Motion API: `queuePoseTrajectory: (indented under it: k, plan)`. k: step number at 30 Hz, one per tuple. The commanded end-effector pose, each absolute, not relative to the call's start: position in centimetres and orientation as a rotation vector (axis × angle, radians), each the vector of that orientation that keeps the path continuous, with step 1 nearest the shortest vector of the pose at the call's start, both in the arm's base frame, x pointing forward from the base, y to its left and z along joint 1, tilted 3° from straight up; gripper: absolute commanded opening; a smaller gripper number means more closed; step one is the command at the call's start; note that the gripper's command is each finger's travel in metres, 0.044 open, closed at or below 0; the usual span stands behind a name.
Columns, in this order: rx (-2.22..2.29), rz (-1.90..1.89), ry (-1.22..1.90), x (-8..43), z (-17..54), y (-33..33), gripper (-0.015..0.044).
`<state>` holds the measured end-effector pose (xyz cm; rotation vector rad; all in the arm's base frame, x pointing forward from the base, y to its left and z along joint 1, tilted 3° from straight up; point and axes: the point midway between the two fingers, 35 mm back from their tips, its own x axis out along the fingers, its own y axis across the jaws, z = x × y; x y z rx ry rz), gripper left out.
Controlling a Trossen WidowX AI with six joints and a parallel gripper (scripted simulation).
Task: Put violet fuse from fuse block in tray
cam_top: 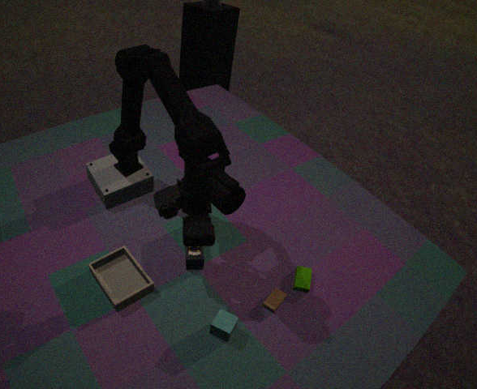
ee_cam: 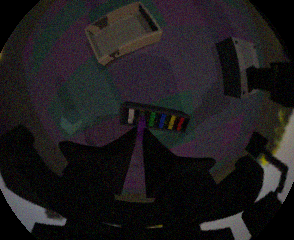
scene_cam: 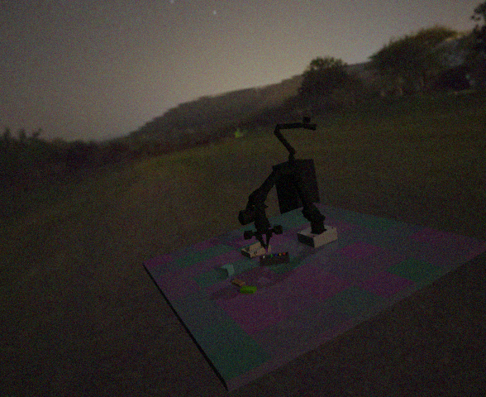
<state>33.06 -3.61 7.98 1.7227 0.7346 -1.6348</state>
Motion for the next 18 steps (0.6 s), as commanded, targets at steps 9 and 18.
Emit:
queuePoseTrajectory:
  k: [9, 18]
  plan:
    - [1.722, -1.636, 0.728, 32.9, 9.3, -4.5, 0.0000]
    - [1.718, -1.638, 0.725, 32.3, 9.5, -9.6, 0.0000]
